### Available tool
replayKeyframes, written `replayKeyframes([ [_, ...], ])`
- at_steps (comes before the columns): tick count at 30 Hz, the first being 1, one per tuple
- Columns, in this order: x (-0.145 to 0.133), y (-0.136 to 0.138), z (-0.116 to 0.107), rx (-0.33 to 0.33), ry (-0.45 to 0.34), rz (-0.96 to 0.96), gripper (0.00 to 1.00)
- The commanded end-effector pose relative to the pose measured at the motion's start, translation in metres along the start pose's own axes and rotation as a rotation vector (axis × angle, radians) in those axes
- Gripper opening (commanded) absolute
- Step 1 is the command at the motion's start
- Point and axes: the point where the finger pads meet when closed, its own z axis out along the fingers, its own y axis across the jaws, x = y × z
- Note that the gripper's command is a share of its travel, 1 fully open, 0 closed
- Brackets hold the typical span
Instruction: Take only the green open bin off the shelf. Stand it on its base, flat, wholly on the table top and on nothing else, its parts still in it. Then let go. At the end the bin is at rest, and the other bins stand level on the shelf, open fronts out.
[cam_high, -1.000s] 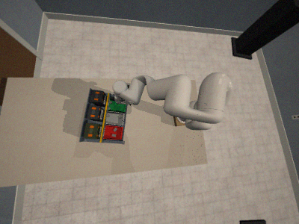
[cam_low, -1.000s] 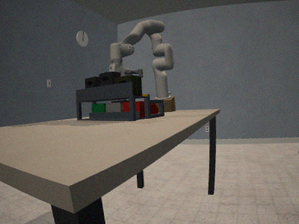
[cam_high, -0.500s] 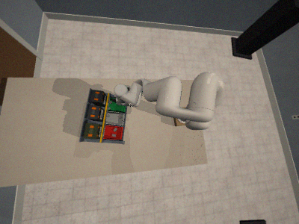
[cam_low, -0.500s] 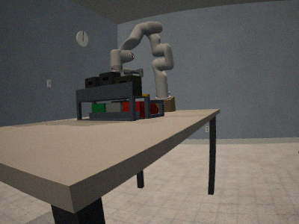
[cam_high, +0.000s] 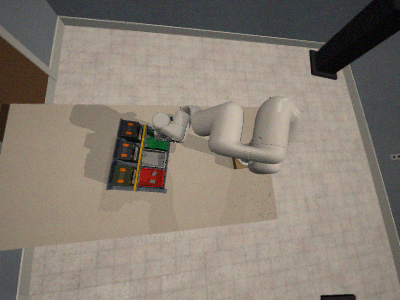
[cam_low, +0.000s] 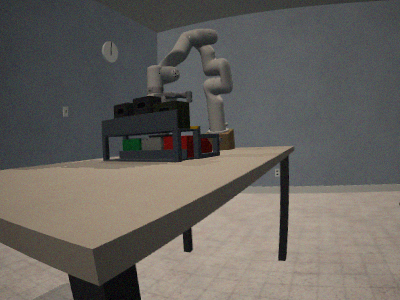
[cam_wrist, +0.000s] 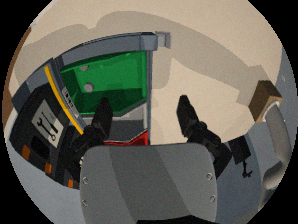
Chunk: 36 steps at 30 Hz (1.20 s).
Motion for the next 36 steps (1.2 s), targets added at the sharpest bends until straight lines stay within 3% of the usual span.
replayKeyframes([
  [1,0.0001,-0.0009,-0.0031,0.002,0.000,0.000,1.00],
  [36,0.0001,-0.0012,-0.0110,0.002,0.000,0.000,1.00],
])
